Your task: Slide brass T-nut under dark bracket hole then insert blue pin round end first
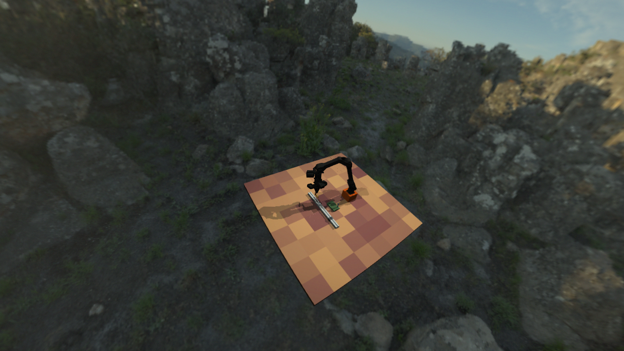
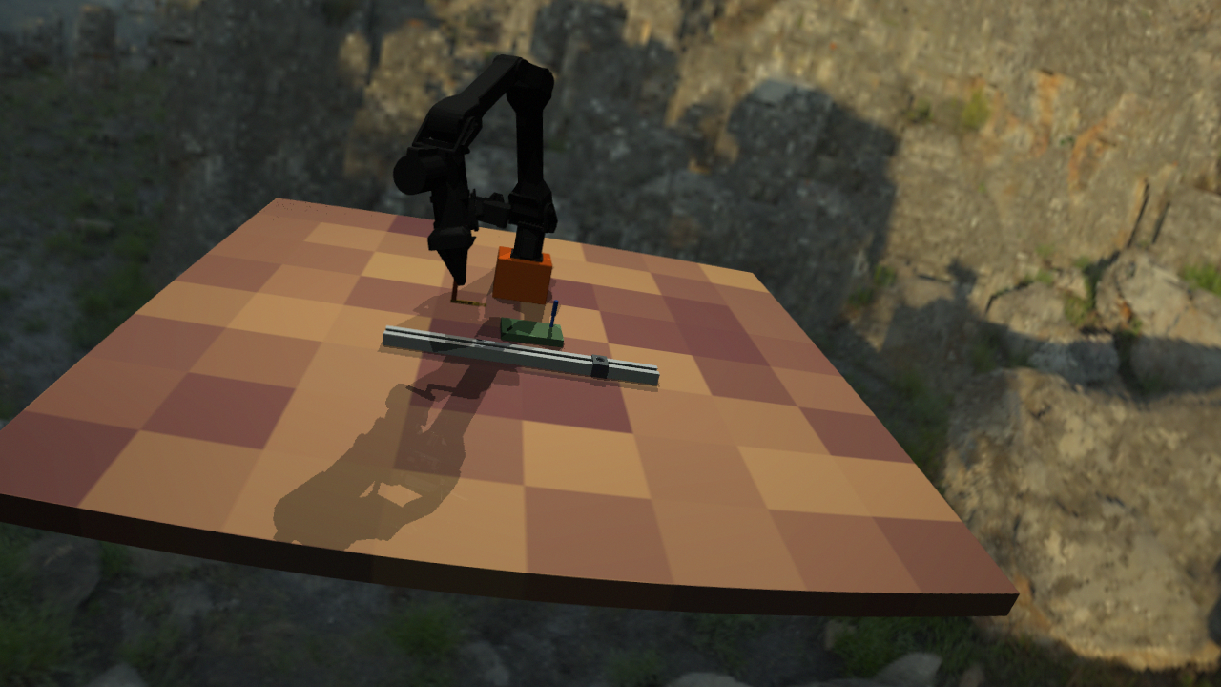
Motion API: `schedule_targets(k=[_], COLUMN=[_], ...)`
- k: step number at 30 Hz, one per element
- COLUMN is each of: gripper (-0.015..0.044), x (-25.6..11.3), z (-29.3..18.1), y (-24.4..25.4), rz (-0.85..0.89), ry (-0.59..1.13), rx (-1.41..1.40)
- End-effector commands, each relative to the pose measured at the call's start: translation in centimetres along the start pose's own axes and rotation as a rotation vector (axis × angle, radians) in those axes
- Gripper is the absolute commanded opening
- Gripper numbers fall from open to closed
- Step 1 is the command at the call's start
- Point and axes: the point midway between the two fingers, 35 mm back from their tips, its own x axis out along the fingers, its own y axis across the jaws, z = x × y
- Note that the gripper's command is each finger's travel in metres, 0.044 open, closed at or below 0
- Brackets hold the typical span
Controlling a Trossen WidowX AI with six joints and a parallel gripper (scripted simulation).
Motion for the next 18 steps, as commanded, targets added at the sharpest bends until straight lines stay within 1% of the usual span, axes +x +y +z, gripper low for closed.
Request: schedule_targets(k=[1, 18], gripper=[-0.0150, -0.0150], x=[0.04, 0.21], z=[0.09, -0.08], y=[0.15, 0.37], rz=[-0.014, -0.071], ry=[-0.006, -0.012], rx=[-0.005, -0.015])
